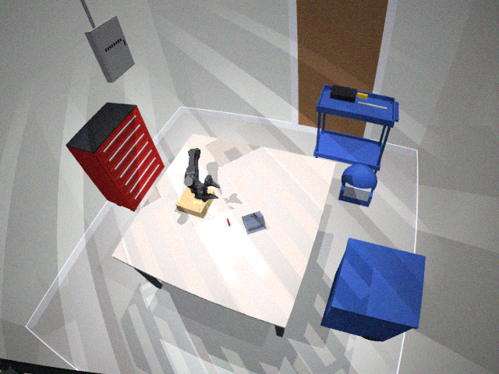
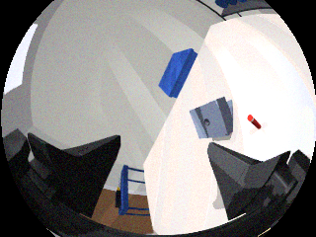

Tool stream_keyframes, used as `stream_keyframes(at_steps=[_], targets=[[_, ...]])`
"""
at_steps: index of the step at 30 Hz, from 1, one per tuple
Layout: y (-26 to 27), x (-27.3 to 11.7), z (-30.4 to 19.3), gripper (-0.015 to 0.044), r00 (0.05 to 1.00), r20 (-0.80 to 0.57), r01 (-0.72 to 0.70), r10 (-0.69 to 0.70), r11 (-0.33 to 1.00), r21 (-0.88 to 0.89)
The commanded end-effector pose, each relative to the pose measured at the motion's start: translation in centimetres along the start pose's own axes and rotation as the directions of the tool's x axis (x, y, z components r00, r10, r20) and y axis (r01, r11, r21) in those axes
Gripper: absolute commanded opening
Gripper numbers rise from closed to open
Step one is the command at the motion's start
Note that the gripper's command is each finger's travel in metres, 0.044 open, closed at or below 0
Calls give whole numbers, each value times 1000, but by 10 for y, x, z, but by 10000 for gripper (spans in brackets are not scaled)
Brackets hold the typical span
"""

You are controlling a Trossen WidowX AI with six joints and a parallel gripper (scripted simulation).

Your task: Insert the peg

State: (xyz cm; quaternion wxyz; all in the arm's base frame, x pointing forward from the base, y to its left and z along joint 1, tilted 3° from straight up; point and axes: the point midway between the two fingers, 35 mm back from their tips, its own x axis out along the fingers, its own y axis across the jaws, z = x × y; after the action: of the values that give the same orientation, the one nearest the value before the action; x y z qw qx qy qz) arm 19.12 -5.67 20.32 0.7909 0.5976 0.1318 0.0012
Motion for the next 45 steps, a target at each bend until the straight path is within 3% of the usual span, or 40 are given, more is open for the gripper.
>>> stream_keyframes(at_steps=[1, 25, 45], targets=[[0, 0, 0, 426, 1000, 0, 1, -1, 1000, -1], [-18, 23, 24, 440, 970, -60, 224, -234, 965, -134], [-40, 46, 36, 440, 882, -150, 392, -447, 872, -293]])
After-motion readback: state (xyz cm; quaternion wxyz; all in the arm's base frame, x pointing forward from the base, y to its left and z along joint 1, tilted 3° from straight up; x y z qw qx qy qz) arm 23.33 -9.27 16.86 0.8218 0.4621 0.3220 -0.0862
